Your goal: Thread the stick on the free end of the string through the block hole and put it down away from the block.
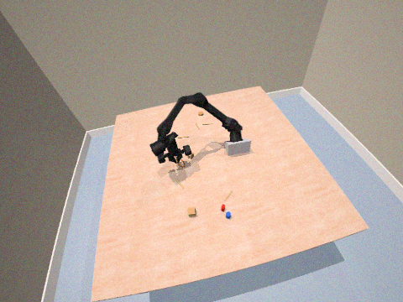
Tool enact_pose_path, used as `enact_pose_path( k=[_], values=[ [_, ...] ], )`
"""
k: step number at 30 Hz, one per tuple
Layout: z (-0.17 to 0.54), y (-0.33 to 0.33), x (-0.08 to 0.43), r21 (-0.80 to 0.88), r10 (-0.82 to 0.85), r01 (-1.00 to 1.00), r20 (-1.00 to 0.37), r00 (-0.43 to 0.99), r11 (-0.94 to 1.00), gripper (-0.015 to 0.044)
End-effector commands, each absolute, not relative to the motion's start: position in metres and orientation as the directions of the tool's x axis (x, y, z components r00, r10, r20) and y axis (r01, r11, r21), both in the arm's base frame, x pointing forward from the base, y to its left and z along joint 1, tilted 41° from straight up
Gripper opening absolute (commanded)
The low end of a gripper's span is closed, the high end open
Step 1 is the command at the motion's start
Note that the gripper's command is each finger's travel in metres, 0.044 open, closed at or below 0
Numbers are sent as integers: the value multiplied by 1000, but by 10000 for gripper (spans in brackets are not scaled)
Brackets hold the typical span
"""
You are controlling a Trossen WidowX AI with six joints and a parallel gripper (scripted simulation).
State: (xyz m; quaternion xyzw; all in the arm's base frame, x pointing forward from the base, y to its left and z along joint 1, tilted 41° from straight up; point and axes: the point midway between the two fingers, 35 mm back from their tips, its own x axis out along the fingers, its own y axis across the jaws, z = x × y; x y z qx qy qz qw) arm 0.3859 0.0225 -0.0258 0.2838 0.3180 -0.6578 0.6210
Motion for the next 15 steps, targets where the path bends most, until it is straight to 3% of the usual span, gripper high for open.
enact_pose_path(
  k=[1,15],
  values=[
    [-21,20,390,46,-639,988,-766,-61,-149,0],
    [-14,10,396,359,-641,786,-765,-60,-503,0]
  ],
)
